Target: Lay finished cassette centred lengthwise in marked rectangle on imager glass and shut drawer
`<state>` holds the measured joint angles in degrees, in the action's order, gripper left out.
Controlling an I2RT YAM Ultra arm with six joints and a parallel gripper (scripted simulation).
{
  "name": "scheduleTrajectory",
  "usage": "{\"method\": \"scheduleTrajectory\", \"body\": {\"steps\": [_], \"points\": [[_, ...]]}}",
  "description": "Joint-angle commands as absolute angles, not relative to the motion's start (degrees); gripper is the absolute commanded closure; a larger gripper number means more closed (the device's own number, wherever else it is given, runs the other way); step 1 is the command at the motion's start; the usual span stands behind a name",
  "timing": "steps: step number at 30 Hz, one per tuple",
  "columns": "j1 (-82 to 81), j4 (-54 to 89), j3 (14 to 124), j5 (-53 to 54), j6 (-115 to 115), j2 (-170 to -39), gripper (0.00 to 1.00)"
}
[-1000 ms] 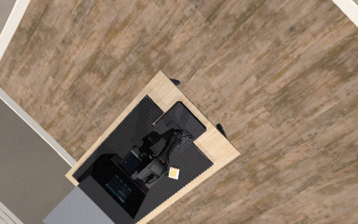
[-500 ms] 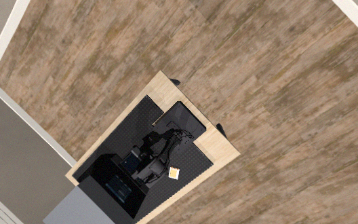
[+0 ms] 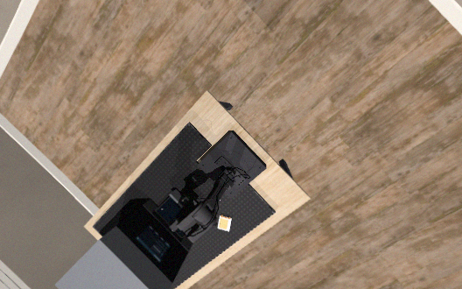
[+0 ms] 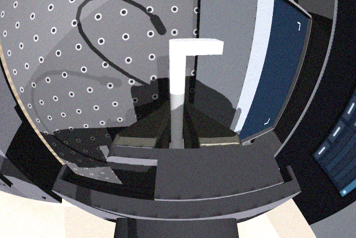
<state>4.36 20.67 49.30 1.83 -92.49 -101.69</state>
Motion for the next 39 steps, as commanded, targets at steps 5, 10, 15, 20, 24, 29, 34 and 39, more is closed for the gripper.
{"method": "scheduleTrajectory", "body": {"steps": [5, 10, 15, 20, 24, 29, 34, 39], "points": [[4.81, 25.63, 47.98, 2.66, -92.58, -99.25, 1.0], [4.81, 25.63, 47.98, 2.66, -92.58, -99.25, 1.0], [4.81, 25.63, 47.98, 2.66, -92.58, -99.25, 1.0], [4.81, 25.63, 47.98, 2.66, -92.58, -99.25, 1.0], [4.81, 25.63, 47.98, 2.66, -92.58, -99.25, 1.0], [4.81, 25.63, 47.98, 2.66, -92.58, -99.25, 1.0], [4.59, 25.76, 51.24, 2.64, -92.44, -99.79, 1.0], [4.36, 26.1, 52.48, 2.61, -92.25, -102.72, 1.0]]}}
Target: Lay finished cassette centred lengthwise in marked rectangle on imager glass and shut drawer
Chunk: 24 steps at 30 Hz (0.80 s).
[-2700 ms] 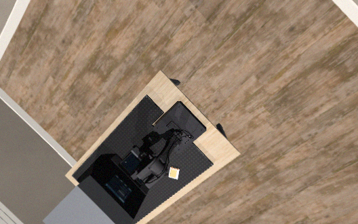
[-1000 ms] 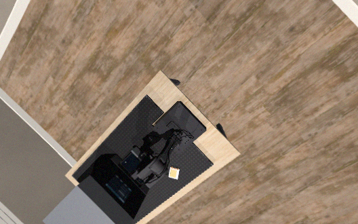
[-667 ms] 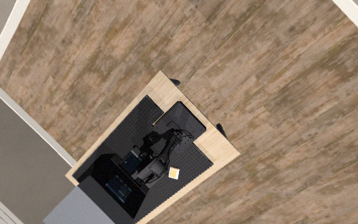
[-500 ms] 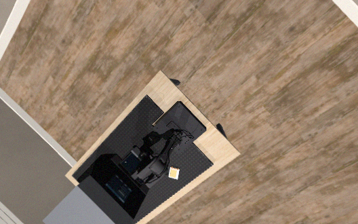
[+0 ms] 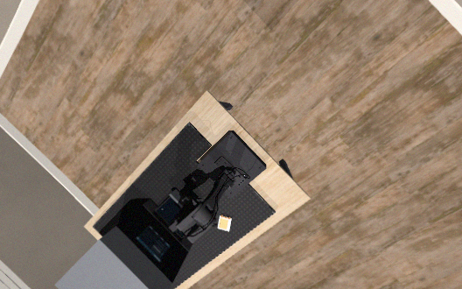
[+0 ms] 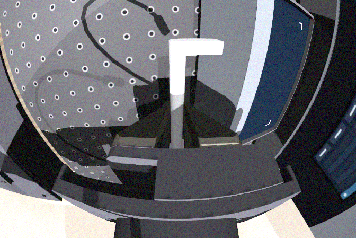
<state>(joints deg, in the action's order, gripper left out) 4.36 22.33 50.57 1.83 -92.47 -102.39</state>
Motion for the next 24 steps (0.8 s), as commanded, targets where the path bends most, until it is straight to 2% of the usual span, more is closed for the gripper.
{"method": "scheduleTrajectory", "body": {"steps": [1, 24], "points": [[4.36, 26.1, 52.48, 2.61, -92.25, -102.72, 1.0], [3.99, 26.78, 54.54, 2.61, -91.99, -104.27, 1.0]]}}
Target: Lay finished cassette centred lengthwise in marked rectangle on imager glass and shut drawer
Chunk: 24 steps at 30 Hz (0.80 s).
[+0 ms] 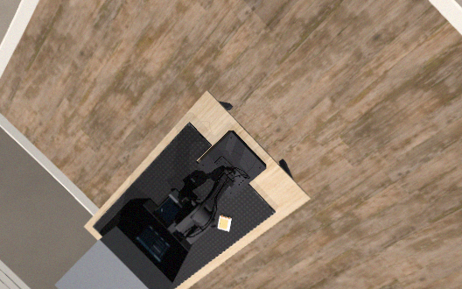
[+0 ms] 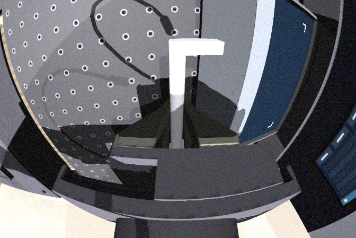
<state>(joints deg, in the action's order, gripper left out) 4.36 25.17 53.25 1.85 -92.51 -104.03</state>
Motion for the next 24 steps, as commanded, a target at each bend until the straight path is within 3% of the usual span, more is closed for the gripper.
{"method": "scheduleTrajectory", "body": {"steps": [1, 21, 22, 24], "points": [[3.99, 26.78, 54.54, 2.61, -91.99, -104.27, 1.0], [3.99, 26.78, 54.54, 2.61, -91.99, -104.27, 1.0], [3.99, 26.78, 54.54, 2.61, -91.99, -104.27, 0.65], [3.99, 26.78, 54.54, 2.61, -91.99, -104.27, 0.65]]}}
